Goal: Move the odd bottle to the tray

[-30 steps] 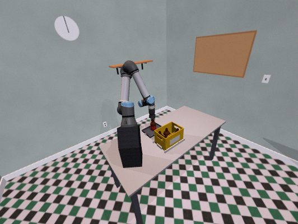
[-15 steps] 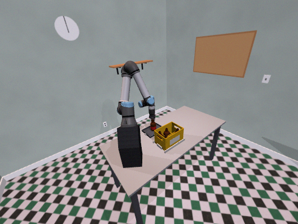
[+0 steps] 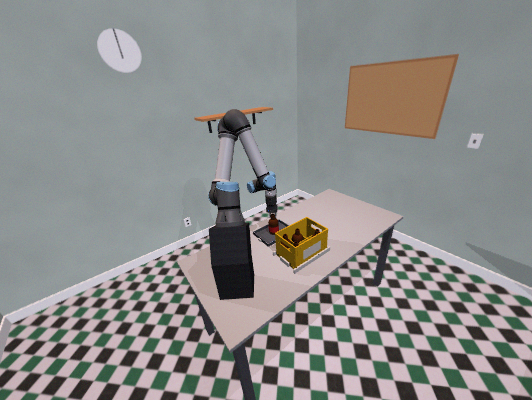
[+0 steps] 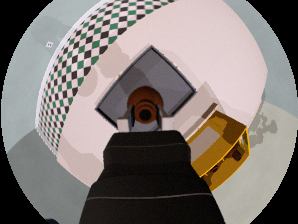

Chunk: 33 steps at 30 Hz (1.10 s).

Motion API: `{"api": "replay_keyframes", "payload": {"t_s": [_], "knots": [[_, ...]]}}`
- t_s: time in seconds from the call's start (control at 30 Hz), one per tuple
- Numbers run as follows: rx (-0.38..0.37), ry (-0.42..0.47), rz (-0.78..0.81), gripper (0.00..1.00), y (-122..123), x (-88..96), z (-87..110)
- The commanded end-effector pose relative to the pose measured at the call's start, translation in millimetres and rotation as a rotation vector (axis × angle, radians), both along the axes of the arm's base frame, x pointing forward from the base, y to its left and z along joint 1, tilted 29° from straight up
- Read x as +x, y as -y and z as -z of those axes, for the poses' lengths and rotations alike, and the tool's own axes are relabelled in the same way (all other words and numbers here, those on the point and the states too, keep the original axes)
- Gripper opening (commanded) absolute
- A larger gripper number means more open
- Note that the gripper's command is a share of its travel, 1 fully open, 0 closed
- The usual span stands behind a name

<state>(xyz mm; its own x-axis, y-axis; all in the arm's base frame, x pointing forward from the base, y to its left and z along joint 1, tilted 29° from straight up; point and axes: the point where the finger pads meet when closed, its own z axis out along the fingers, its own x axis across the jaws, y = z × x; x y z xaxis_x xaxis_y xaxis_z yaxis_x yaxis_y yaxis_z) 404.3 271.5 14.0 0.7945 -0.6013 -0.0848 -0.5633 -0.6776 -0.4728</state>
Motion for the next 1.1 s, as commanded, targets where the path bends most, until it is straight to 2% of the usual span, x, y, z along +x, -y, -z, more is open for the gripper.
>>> {"api": "replay_keyframes", "payload": {"t_s": [0.0, 1.07], "knots": [[0.0, 0.001, 0.0, 0.0, -0.9, 0.8, 1.5], [0.0, 0.001, 0.0, 0.0, -2.1, 1.5, 4.0]]}}
